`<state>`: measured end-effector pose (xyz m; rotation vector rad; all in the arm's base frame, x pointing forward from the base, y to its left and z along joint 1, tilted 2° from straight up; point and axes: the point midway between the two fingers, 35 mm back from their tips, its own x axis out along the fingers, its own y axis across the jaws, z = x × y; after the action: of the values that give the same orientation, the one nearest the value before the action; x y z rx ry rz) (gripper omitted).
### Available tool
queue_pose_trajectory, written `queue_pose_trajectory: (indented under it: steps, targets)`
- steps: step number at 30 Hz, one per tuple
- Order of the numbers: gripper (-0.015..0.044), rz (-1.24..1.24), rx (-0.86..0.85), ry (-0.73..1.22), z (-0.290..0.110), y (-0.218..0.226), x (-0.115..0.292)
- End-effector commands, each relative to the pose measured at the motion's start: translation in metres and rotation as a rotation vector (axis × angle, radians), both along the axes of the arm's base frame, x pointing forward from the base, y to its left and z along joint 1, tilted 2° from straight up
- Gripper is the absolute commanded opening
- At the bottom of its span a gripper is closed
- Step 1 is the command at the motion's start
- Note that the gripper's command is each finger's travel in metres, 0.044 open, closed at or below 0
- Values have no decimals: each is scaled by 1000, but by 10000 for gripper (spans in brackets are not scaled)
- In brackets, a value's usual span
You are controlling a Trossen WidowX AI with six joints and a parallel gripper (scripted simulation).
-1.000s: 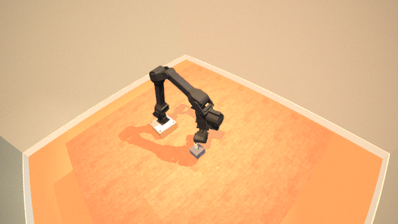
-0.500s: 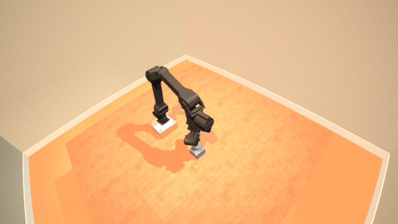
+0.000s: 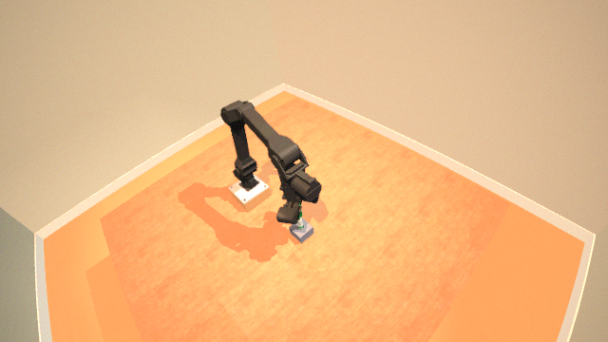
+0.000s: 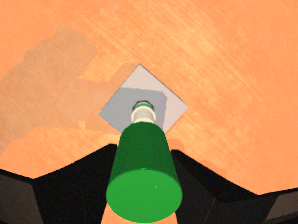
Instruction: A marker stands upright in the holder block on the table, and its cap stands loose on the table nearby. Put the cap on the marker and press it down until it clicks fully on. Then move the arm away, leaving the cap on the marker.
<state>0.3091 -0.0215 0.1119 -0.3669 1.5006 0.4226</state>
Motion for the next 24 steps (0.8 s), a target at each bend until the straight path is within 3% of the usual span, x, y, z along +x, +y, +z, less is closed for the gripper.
queue_pose_trajectory:
  steps: [1, 24]
  targets:
    - [0, 6, -2, 1, -5, -1, 0]
    - [0, 6, -2, 1, -42, 1, 1]
